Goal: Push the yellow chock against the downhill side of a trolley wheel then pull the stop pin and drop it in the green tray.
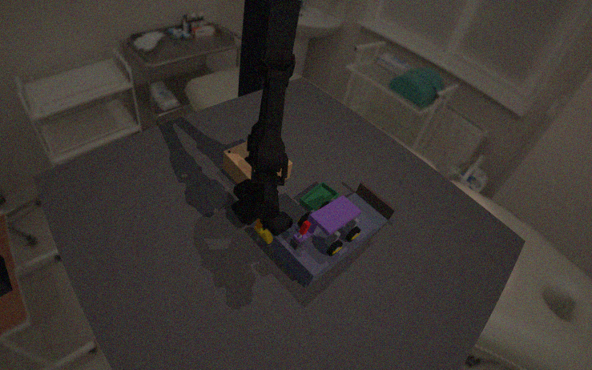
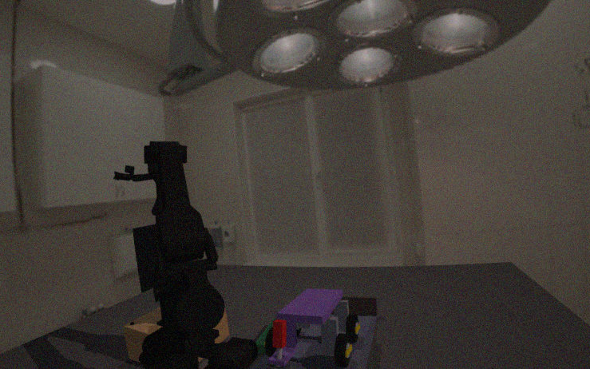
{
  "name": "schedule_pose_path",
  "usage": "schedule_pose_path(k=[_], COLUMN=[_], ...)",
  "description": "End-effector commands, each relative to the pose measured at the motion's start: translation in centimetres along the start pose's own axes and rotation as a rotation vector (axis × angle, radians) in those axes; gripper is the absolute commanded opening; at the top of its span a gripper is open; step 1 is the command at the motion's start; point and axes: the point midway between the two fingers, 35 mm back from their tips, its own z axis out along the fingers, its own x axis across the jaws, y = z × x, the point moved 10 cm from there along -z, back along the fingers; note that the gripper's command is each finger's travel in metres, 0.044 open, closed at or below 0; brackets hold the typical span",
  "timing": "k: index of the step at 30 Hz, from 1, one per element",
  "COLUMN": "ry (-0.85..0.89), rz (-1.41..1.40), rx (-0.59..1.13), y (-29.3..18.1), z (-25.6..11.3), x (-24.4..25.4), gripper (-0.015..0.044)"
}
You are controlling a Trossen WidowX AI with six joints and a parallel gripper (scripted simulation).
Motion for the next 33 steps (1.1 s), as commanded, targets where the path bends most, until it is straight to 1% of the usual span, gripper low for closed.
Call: schedule_pose_path(k=[1, 3, 7, 16, 17, 33], ry=[-0.010, -0.010, -0.001, -0.001, -0.002, -0.010], rz=[0.003, 0.003, 0.000, 0.000, 0.000, 0.003], rx=[0.002, 0.002, 0.001, 0.001, 0.001, 0.002], y=[-0.1, -0.1, 0.0, 0.0, 0.0, -0.4], z=[0.4, 0.4, 0.2, 0.2, 0.1, -5.6], x=[-0.2, -0.2, 0.0, 0.0, 0.0, -0.2], gripper=[0.0190, 0.0190, 0.0085, 0.0025, 0.0000, 0.0000])
